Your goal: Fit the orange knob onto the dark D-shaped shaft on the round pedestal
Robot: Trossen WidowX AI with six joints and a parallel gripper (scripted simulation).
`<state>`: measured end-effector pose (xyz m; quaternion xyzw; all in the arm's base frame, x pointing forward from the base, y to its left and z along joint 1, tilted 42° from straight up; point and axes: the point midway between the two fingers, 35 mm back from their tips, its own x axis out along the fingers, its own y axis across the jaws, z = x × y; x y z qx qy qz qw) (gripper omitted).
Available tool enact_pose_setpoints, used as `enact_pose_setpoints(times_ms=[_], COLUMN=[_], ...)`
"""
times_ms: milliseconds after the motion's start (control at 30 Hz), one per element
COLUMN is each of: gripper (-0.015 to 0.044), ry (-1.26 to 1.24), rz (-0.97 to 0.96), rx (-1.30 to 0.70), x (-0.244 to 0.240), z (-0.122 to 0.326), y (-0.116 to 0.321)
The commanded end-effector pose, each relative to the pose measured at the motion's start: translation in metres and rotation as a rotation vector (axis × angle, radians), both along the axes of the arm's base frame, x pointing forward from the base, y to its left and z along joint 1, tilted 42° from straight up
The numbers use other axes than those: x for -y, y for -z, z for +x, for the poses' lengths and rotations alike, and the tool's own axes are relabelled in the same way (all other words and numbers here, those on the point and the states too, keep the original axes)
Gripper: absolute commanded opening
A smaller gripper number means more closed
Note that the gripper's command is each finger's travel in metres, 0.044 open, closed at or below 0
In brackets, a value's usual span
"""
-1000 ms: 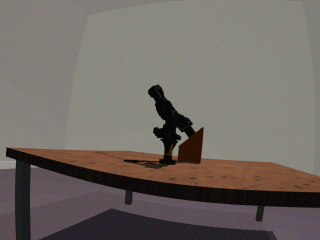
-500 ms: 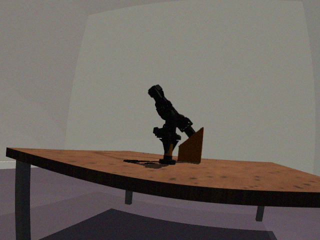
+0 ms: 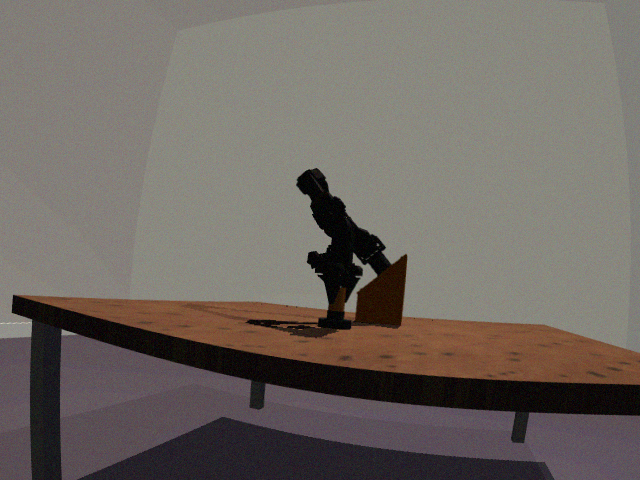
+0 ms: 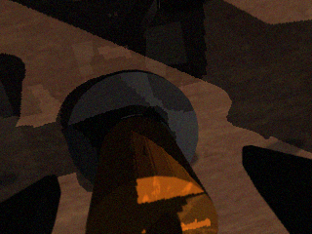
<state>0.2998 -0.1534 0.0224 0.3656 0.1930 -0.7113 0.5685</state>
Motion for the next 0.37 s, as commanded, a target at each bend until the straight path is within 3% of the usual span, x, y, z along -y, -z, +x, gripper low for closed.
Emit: enact_pose_setpoints(times_ms=[0, 100, 333], gripper=[0.044, 0.044, 0.044], ry=[-0.012, -0.012, -0.012], rz=[0.001, -0.001, -0.001], rx=[0.025, 0.024, 0.024], x=[-0.039, -0.058, -0.06], z=[0.011, 0.009, 0.01], y=[-0.042, -0.064, -0.063])
